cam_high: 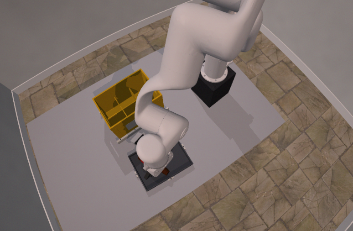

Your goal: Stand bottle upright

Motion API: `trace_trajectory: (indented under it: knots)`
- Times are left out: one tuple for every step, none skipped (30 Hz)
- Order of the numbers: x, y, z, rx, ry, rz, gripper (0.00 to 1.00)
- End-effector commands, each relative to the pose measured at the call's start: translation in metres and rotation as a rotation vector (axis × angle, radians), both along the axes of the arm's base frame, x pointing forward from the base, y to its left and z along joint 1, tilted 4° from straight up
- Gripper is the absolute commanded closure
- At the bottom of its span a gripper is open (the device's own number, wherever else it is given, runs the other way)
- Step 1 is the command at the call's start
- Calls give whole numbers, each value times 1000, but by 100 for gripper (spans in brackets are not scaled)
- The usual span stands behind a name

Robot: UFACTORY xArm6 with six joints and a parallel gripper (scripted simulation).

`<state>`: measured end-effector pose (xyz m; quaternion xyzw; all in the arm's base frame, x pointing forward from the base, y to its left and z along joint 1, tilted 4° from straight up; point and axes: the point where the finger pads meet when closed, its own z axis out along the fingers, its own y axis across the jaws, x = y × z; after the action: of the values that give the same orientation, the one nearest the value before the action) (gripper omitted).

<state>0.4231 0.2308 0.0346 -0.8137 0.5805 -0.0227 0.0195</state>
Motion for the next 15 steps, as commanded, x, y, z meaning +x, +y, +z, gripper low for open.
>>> trace_trajectory:
  knots:
    - [1,1,2,2,-4,0,35]
    - [1,1,2,2,-4,0,35]
    - [1,1,2,2,-4,0,35]
    - [1,1,2,2,-4,0,35]
    - [1,1,2,2,-4,0,35]
    - [1,1,2,2,-4,0,35]
    - [1,1,2,2,-4,0,35]
    - [1,1,2,2,-4,0,35]
    - [1,1,2,2,-4,0,35]
    - [1,1,2,2,-4,0,35]
    - [1,1,1,2,-4,0,35]
    - [1,1,1,2,-4,0,35]
    - [1,1,1,2,-4,0,35]
    - [1,1,1,2,-4,0,35]
    - [1,1,0,2,-4,0,35]
